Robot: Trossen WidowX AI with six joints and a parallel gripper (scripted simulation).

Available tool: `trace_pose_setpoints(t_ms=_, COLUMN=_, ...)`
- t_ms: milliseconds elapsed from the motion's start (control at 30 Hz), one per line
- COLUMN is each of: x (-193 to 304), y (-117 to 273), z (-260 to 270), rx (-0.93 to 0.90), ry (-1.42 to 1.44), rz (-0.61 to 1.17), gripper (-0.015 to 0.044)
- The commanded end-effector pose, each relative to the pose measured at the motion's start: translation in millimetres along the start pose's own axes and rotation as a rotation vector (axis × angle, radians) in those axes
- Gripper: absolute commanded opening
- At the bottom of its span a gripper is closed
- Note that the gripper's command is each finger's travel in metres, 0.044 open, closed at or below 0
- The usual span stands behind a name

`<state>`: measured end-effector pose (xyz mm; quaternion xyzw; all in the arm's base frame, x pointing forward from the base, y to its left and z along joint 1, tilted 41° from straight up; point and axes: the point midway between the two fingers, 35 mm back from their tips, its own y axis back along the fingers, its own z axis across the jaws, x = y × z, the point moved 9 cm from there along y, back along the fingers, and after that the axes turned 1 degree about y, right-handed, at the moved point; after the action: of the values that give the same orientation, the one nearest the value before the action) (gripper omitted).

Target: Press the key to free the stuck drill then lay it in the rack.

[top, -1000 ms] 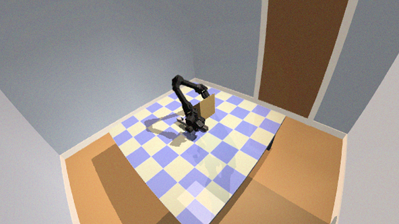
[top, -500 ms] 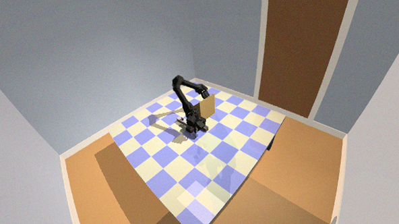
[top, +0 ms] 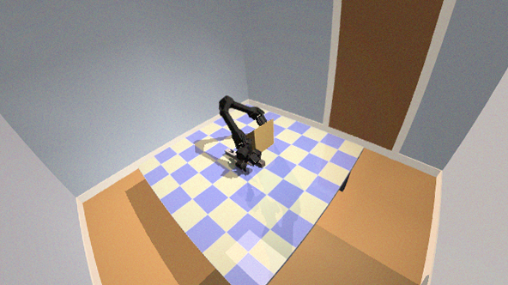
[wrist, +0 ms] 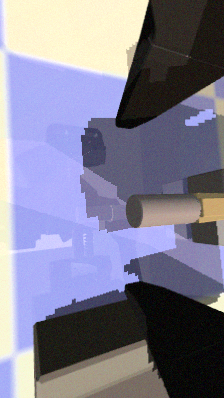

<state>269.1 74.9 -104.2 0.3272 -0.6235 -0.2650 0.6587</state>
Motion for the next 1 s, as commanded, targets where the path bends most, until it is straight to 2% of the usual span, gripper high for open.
trace_pose_setpoints(t_ms=0, x=2.4, y=-1.1, z=0.9, rx=-0.002, ry=0.007, rz=0.005, gripper=0.0440)
trace_pose_setpoints(t_ms=967, x=10.5, y=-3.9, z=-0.1, rx=-0.002, ry=0.007, rz=0.005, gripper=0.0440)
